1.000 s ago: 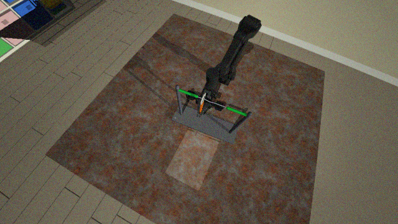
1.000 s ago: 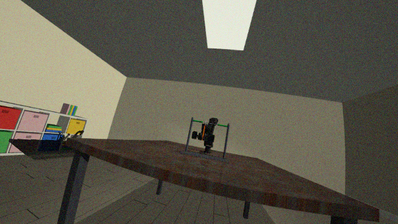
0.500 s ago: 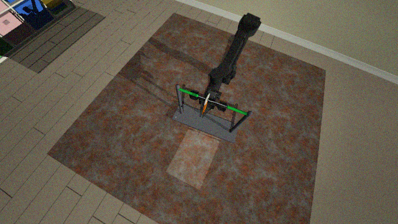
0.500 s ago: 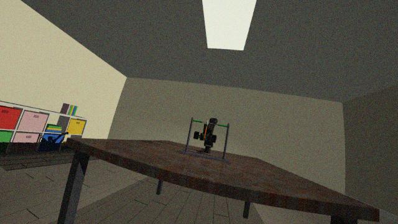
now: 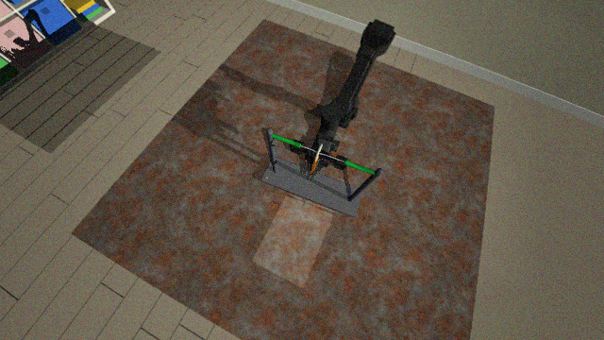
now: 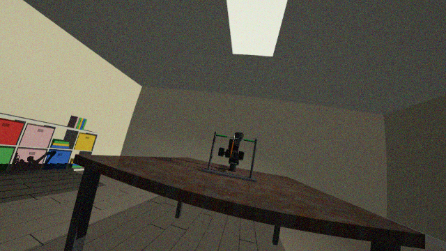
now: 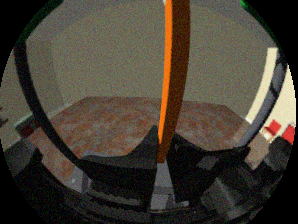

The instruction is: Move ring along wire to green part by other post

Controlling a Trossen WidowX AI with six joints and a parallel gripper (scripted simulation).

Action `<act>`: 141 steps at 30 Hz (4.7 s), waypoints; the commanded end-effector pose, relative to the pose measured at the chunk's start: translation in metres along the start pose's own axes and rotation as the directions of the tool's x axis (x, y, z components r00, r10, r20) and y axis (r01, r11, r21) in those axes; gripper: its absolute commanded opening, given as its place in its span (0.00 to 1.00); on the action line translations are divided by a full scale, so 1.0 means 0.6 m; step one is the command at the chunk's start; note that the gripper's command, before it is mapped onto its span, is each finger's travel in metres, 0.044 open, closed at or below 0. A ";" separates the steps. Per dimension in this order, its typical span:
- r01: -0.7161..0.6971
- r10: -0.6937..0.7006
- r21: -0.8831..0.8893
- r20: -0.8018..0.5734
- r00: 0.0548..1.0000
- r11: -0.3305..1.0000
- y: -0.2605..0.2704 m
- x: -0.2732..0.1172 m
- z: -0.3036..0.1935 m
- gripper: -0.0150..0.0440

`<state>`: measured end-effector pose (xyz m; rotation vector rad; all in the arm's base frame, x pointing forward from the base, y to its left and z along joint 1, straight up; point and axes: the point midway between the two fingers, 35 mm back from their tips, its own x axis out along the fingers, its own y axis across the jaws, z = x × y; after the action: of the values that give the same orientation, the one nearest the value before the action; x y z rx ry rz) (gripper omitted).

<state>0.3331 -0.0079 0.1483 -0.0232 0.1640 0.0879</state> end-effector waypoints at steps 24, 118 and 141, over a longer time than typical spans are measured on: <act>-0.033 0.033 0.029 -0.004 0.999 0.999 0.054 -0.002 0.001 0.00; -0.035 0.035 0.016 -0.011 0.999 0.999 0.153 0.004 -0.021 0.00; -0.037 0.038 0.014 -0.012 0.999 0.999 0.154 -0.026 -0.015 0.53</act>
<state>0.3145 0.0837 0.1408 -0.0095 0.1716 0.1285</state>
